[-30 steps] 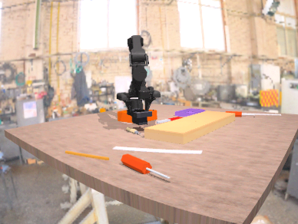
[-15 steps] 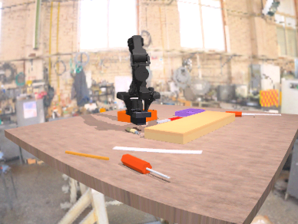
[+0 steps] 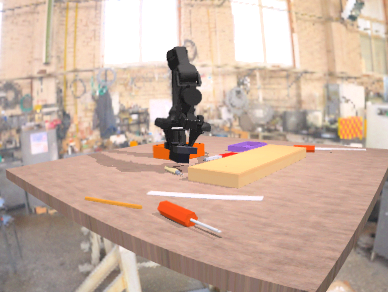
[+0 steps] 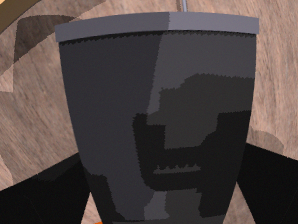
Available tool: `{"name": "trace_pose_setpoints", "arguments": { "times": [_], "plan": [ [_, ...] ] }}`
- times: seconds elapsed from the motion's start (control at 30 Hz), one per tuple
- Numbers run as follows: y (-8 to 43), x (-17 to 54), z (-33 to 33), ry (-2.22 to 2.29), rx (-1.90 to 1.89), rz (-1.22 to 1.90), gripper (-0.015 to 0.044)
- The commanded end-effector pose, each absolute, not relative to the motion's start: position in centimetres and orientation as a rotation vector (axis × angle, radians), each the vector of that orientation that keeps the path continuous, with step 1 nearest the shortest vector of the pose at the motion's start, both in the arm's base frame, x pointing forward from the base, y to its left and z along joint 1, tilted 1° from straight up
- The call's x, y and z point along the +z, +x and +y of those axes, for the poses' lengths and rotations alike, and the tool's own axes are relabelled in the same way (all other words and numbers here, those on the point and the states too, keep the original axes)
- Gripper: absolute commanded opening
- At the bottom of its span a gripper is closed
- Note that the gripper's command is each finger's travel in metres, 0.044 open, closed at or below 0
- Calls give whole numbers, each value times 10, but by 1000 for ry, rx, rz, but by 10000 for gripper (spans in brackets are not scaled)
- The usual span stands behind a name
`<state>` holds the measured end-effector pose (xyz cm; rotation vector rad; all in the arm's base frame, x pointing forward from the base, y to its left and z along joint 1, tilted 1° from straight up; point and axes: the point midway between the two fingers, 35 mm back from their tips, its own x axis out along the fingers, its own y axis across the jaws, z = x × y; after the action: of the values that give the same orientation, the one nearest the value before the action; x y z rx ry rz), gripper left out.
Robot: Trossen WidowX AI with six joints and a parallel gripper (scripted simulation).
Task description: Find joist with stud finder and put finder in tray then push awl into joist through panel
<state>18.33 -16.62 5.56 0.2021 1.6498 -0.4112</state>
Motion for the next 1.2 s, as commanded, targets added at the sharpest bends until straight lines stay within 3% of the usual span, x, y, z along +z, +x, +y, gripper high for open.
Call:
{"name": "trace_pose_setpoints", "arguments": {
  "times": [0.0, 1.17],
  "plan": [
    [184, 56, -166, 182, -443, 1650, 0],
    [186, 52, -159, 12, -638, 1681, 0]
  ]
}}
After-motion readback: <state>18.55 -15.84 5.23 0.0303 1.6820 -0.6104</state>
